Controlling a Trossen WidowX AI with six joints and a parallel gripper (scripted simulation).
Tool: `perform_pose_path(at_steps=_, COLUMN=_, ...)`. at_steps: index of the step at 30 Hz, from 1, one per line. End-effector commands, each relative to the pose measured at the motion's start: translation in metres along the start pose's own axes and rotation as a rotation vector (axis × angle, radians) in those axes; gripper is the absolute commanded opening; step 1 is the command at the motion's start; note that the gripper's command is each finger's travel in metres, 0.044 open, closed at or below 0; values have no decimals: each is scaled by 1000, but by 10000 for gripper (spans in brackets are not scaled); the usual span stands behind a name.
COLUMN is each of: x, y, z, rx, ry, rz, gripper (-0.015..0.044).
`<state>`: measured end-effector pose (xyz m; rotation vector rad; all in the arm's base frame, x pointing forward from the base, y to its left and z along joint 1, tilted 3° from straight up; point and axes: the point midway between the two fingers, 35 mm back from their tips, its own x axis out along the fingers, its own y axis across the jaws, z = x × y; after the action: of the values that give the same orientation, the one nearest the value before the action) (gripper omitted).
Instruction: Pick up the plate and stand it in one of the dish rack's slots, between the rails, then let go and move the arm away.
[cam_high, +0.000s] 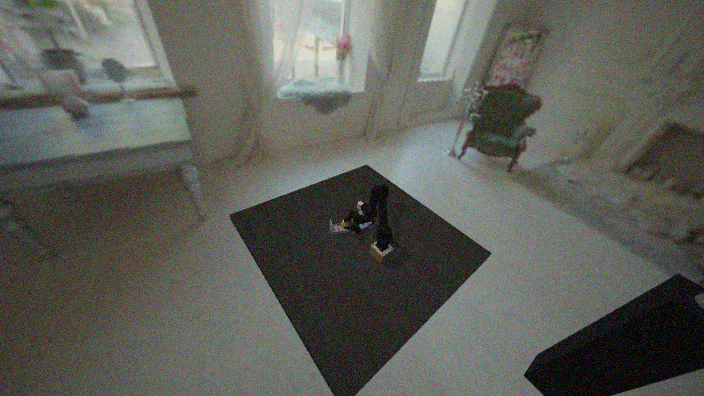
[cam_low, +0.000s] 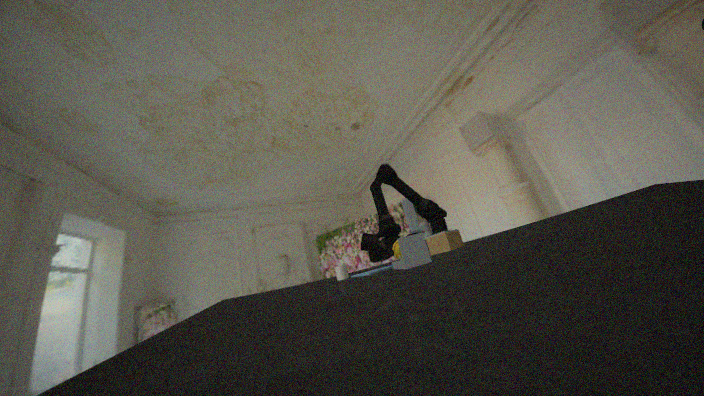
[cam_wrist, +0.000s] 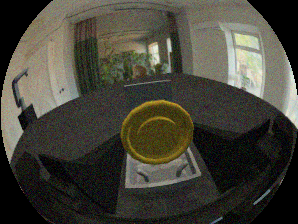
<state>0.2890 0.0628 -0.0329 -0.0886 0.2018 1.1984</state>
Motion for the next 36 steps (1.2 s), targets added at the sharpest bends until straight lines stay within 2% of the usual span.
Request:
perform_pose_path(at_steps=1, x=0, y=0, z=0, rx=0, ry=0, rz=0, gripper=236)
perform_pose_path(at_steps=7, x=0, y=0, z=0, rx=0, ry=0, rz=0, gripper=394)
perform_pose_path(at_steps=8, x=0, y=0, z=0, rx=0, ry=0, rz=0, gripper=400)
perform_pose_path(at_steps=14, x=-1, y=-2, z=7, rx=0, ry=-1, rz=0, gripper=400)
perform_pose_path(at_steps=24, x=-21, y=-7, z=109, rx=0, ry=-15, rz=2, gripper=400)
perform_pose_path(at_steps=29, x=-21, y=-9, z=113, rx=15, ry=1, rz=-1, gripper=400)
perform_pose_path(at_steps=36, x=-23, y=-20, z=112, rx=171, ry=170, rz=-44, gripper=400)
